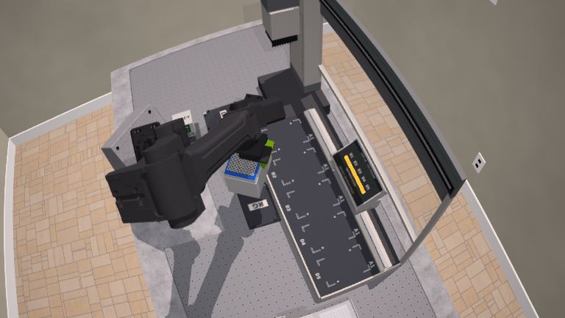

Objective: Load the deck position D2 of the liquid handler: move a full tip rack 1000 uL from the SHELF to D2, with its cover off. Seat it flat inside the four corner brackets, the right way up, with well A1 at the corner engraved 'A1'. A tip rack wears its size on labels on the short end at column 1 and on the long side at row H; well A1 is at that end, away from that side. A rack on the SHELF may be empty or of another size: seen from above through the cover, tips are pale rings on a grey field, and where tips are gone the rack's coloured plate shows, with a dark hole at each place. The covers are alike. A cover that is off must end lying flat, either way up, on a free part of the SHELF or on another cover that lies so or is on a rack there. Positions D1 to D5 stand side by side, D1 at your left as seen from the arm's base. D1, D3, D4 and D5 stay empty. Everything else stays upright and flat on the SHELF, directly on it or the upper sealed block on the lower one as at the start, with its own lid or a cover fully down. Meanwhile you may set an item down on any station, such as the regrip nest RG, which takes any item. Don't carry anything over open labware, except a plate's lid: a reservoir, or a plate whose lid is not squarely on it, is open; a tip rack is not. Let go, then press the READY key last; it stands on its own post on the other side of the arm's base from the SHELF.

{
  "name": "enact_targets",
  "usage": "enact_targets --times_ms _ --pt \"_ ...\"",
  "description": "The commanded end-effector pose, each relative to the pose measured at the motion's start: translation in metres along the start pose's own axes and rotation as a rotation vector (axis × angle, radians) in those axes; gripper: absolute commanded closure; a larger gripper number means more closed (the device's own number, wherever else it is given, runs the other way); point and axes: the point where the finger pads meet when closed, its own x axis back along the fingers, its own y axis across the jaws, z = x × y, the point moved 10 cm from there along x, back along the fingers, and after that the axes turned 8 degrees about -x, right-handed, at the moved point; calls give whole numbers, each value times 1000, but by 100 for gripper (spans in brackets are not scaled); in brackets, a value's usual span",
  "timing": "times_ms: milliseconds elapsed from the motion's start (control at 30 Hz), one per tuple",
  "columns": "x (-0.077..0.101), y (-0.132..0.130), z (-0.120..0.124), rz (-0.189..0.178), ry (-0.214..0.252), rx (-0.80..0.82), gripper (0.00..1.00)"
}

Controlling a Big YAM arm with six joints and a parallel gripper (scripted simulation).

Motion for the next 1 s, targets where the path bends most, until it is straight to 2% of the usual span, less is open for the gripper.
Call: enact_targets --times_ms 0,600,967 --pt "0 2 0 -3 -1 -82 100" --pt "0 2 0 -3 0 -355 100" --pt "0 2 0 -2 0 -575 100"
